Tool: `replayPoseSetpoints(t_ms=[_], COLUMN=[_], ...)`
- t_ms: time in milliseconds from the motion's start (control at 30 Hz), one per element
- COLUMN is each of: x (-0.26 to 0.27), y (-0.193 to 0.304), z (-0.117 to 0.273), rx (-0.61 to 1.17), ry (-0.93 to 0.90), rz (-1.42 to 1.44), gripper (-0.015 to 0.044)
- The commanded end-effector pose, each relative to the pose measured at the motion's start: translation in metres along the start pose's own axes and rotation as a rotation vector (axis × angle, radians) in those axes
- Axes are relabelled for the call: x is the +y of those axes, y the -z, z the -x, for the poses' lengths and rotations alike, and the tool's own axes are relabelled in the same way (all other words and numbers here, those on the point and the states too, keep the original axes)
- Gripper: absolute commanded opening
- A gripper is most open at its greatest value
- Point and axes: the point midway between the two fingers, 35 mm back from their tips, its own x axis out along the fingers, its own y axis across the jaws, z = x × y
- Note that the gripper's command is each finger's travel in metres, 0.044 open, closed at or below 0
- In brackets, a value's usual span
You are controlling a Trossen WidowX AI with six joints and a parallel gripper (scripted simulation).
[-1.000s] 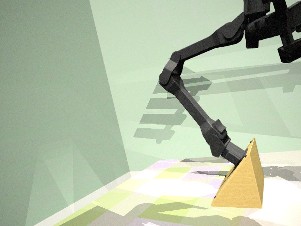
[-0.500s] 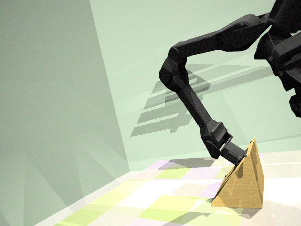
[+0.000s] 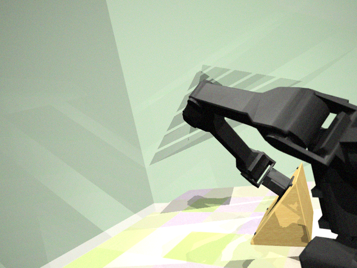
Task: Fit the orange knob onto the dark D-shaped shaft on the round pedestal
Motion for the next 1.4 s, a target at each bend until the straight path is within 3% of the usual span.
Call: replayPoseSetpoints(t_ms=[0, 100, 1300, 1367], x=[-0.001, 0.000, 0.000, 0.000], y=[-0.002, -0.001, -0.001, -0.001], z=[-0.003, -0.021, -0.068, -0.068], rx=[-0.003, -0.002, 0.001, 0.001], ry=[-0.011, -0.010, -0.009, -0.009], rz=[-0.014, -0.014, -0.014, -0.014], gripper=[0.0440, 0.0440, 0.0440, 0.0387])
